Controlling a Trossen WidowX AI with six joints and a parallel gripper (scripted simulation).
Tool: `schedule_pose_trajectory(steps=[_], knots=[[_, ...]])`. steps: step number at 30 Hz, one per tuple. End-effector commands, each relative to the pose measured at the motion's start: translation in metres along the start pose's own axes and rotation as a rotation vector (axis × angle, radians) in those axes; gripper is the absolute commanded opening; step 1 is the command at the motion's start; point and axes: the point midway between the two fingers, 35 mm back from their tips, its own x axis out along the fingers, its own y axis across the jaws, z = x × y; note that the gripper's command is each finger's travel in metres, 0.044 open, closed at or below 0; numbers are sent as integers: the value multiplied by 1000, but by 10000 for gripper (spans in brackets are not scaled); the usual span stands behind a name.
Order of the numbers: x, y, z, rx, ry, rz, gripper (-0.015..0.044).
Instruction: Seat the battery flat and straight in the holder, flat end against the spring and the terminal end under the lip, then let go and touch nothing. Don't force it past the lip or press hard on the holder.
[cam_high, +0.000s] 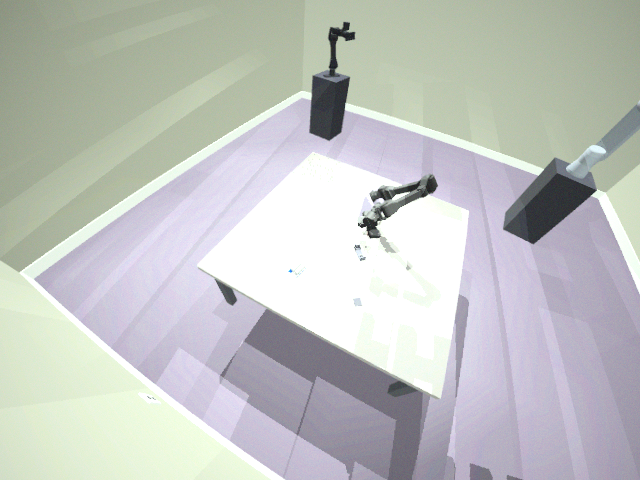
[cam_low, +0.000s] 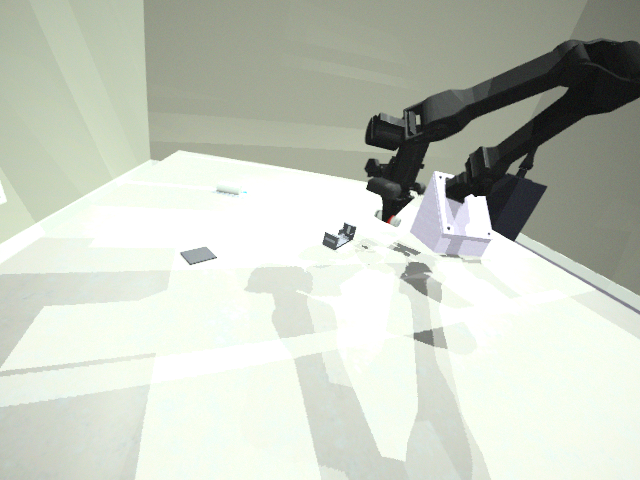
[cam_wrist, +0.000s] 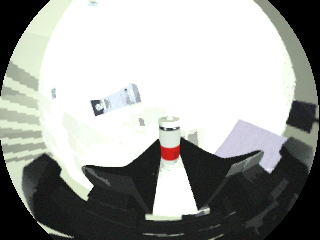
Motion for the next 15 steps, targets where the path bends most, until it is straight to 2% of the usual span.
schedule_pose_trajectory(steps=[1, 15], knots=[[-2, 12, 6, 172, 7, 1, 77], [-12, 58, 34, 851, 6, 0, 77]])
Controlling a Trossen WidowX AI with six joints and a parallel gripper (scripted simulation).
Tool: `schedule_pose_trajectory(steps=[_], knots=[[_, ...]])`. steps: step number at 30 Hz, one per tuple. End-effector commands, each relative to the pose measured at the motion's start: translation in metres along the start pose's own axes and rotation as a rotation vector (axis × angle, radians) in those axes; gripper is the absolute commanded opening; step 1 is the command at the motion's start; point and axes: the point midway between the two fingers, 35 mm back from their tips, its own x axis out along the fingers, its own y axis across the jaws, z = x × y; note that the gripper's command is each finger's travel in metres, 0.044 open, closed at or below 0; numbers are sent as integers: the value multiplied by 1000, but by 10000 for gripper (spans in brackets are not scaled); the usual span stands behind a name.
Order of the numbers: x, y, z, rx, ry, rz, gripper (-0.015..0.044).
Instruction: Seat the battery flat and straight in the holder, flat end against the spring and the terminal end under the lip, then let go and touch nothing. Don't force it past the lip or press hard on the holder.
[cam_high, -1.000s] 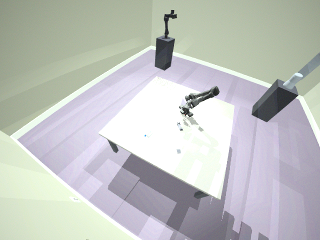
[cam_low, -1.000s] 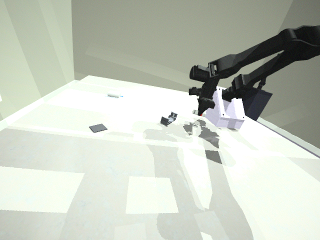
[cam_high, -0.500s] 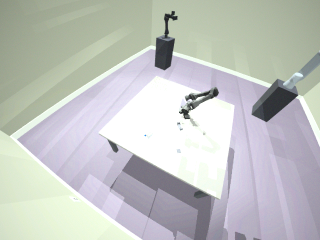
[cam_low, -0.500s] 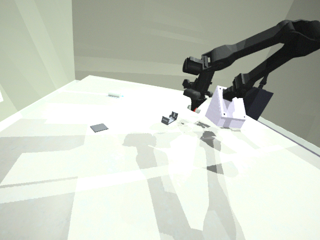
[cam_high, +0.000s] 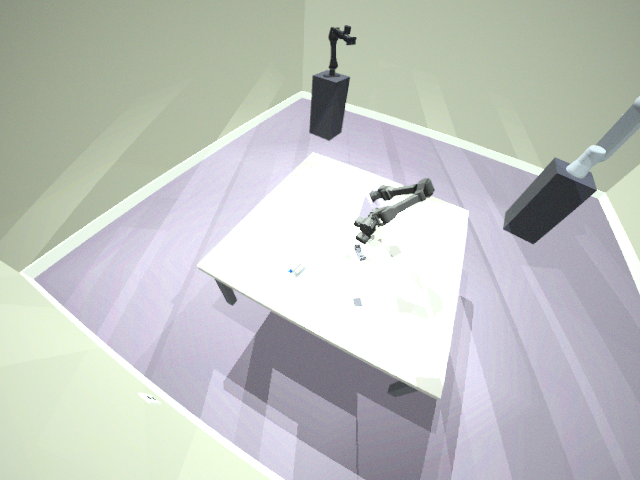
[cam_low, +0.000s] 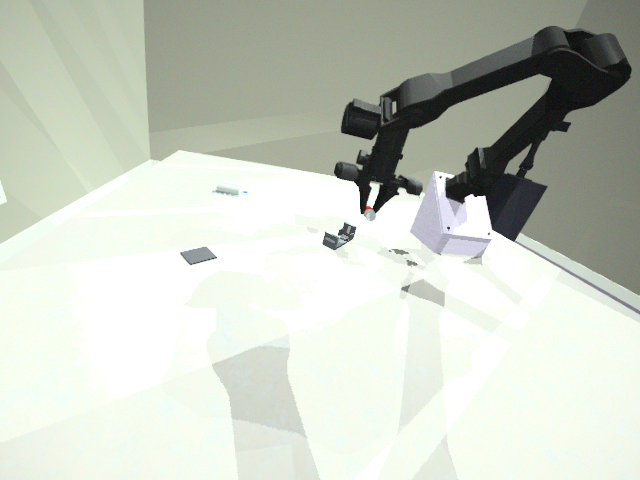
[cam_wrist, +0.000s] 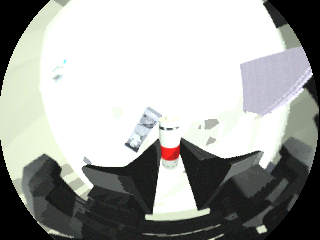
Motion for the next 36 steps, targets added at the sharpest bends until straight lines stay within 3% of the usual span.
schedule_pose_trajectory(steps=[1, 12, 18, 29, 36], knots=[[-1, 12, -2, 168, 5, -3, 77], [-6, 48, -8, 658, 2, 1, 77], [-5, 49, -9, 676, -4, 4, 77], [33, 44, -5, 660, -235, -79, 77], [37, 45, -5, 658, -265, -90, 77]])
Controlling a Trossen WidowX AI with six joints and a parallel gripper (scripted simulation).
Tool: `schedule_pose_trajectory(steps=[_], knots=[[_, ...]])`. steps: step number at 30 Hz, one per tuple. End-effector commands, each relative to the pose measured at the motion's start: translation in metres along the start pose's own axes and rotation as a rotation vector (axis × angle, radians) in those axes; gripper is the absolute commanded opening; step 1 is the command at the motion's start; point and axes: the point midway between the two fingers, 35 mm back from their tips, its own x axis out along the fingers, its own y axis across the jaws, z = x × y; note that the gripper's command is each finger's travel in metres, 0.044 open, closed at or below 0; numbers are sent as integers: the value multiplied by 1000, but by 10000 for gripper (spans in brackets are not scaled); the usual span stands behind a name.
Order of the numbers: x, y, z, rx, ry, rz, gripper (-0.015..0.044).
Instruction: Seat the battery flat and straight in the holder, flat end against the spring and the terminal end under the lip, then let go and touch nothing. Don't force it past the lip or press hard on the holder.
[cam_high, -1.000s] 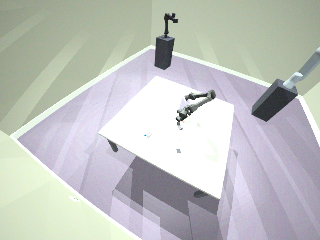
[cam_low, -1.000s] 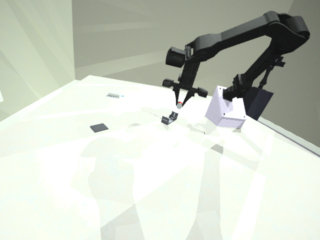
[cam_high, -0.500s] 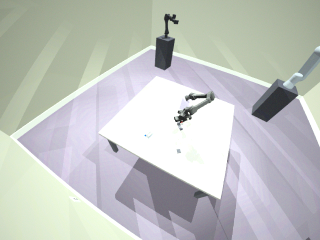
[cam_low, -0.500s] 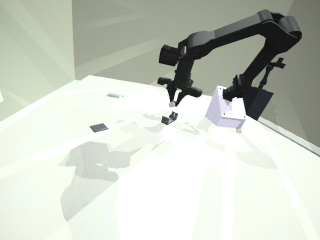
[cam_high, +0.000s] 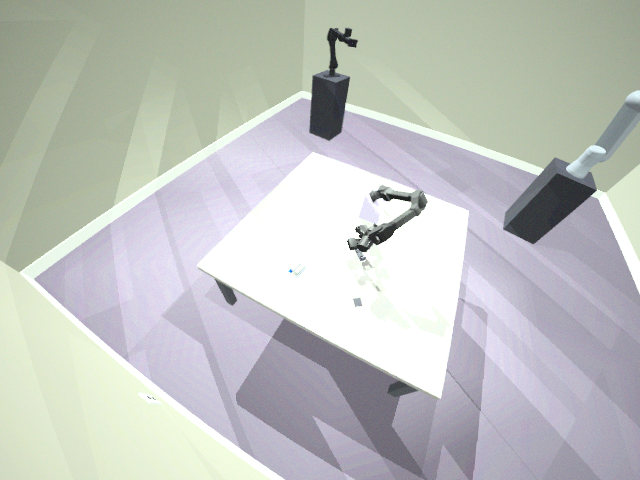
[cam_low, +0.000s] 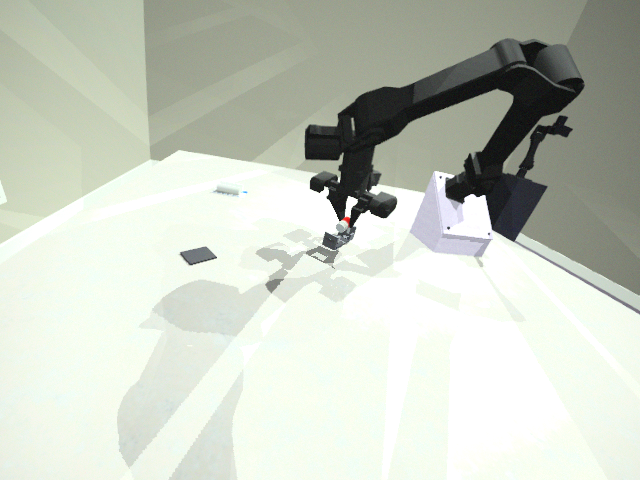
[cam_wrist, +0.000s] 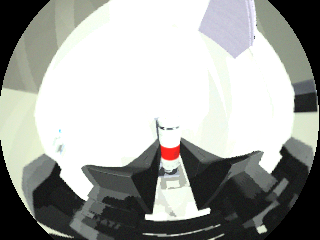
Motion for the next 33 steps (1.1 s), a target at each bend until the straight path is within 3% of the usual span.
schedule_pose_trajectory(steps=[1, 33], knots=[[2, 1, -1, 5, -27, 3, 77], [13, 1, -13, 3, -252, -3, 77]])
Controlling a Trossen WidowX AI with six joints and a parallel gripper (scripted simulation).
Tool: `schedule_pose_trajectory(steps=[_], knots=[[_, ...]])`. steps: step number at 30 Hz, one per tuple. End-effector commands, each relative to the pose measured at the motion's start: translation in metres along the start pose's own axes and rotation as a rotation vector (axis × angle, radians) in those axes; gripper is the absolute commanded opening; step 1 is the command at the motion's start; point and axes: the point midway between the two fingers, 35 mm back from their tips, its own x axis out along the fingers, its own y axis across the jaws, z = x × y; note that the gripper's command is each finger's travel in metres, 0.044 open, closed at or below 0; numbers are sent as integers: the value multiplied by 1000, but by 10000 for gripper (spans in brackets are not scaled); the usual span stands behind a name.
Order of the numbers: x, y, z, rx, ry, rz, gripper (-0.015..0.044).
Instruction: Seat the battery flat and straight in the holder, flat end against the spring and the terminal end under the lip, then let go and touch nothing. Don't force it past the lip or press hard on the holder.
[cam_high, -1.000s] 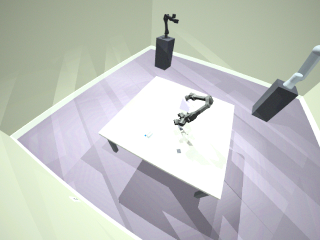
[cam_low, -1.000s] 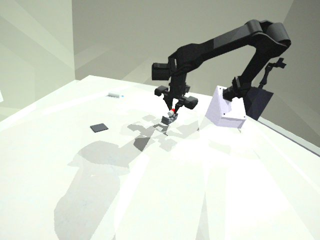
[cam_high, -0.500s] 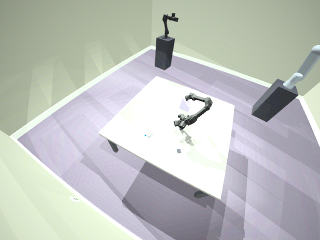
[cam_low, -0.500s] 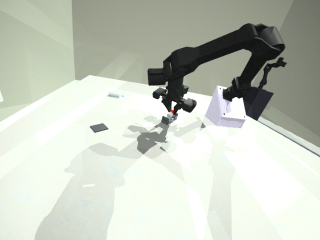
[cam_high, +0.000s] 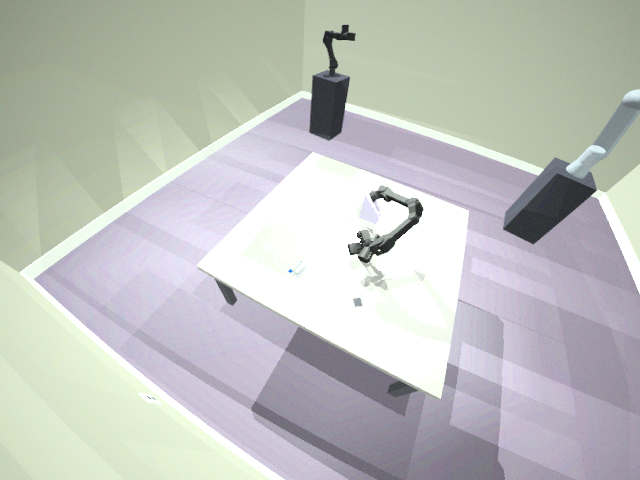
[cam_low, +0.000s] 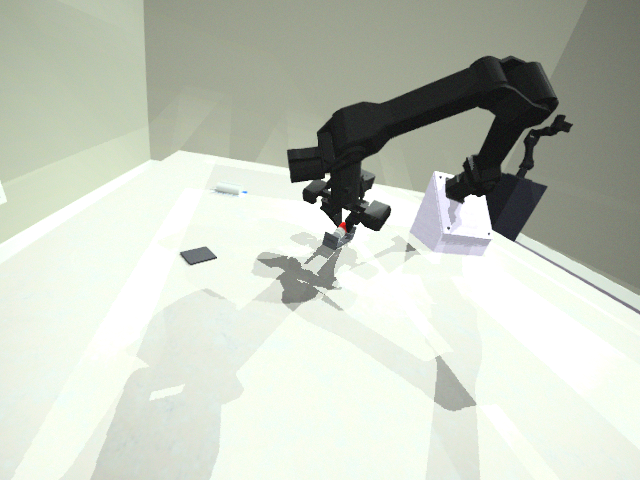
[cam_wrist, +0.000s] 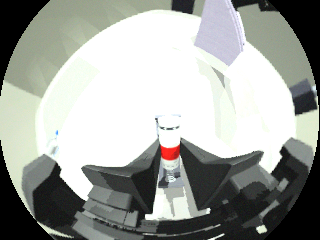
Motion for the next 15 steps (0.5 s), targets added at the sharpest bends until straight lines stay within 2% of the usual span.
schedule_pose_trajectory(steps=[1, 15], knots=[[2, 0, 0, 4, -30, 0, 77], [0, 0, -8, 4, -34, -3, 77]])
